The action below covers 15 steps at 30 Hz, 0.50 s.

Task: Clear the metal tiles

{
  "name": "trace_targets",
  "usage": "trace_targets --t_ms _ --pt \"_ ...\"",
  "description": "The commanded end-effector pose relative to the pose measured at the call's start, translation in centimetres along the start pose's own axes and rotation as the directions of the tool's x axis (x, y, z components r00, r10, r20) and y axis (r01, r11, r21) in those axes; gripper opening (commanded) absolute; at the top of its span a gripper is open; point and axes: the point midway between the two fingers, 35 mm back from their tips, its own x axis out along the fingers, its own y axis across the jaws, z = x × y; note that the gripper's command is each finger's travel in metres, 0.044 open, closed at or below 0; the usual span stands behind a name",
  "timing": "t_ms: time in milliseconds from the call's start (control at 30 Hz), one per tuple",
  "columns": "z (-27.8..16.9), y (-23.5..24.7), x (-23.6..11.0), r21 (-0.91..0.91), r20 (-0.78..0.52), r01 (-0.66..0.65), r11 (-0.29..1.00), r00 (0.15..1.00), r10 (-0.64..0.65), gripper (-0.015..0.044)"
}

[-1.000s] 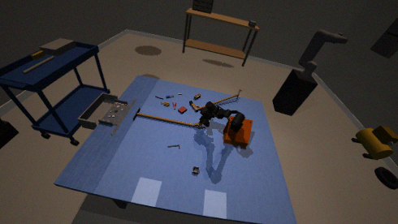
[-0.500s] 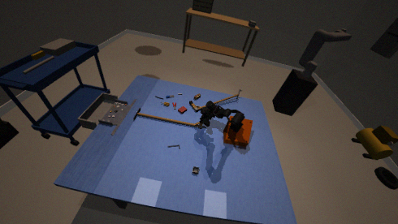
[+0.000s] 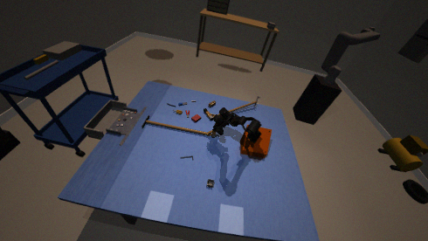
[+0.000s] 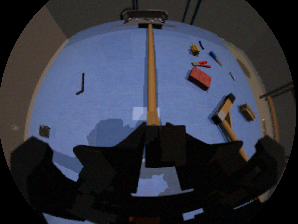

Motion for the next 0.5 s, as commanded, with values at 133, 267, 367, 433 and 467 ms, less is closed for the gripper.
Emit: trace_targets --t_ms 133,267,367,433,467 --pt "1.6 -0.3 0.7 -0.003 0.010 0.005 1.000 1.000 -0.005 0.0000" --pt "2.1 -0.3 1.1 -0.003 0.010 0.005 1.000 1.000 -0.005 0.0000" --pt "2.5 -0.4 1.4 -0.003 0.010 0.005 1.000 1.000 -0.005 0.0000" --pt "2.8 -0.4 1.6 -0.004 0.010 0.005 1.000 1.000 -0.005 0.0000" --pt "2.9 -0.4 1.7 -0.004 0.010 0.006 1.000 1.000 -0.005 0.0000"
